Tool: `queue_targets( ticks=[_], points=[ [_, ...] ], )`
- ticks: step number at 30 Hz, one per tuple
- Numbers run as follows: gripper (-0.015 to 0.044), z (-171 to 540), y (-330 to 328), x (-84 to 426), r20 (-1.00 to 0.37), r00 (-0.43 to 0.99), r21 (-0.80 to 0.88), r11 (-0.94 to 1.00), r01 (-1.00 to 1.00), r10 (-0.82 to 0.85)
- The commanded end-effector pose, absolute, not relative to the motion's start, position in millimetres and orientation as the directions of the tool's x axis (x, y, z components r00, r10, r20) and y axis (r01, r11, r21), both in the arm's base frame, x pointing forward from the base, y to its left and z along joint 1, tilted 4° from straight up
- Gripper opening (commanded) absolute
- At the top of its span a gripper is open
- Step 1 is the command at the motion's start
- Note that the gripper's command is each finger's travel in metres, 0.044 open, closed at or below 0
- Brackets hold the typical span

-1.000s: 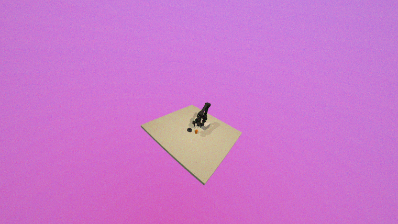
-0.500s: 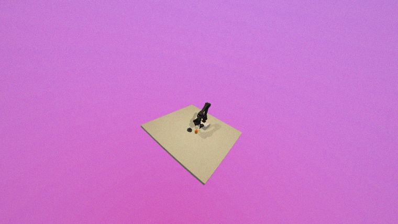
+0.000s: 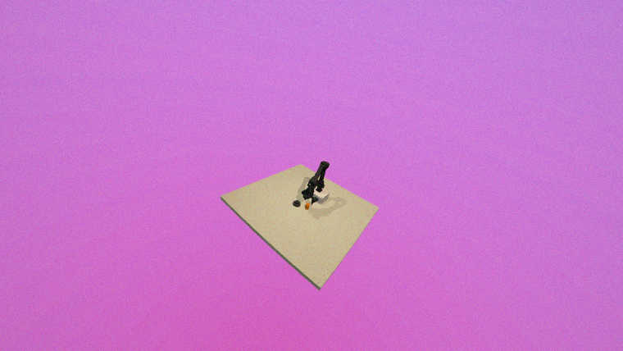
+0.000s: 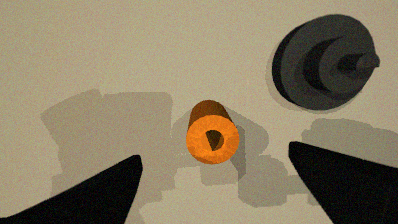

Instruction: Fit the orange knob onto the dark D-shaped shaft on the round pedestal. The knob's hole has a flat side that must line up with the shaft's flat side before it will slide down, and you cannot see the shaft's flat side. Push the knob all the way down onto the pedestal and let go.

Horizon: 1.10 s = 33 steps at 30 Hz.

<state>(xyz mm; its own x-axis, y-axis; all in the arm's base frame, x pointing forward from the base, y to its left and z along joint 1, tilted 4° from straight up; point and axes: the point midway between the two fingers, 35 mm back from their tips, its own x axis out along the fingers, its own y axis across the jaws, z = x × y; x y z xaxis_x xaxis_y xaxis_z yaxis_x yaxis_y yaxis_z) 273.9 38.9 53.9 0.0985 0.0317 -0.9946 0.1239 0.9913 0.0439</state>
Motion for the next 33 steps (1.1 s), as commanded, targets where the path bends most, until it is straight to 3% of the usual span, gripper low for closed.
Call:
queue_targets(
  ticks=[1, 33],
  points=[
    [0.044, 42, 38, 272, -0.996, 0.083, 0.037, 0.991, 0.128, 0.027],
    [0.044, -4, 41, 277, -0.996, 0.081, 0.039, 0.992, 0.124, 0.029]
  ],
)
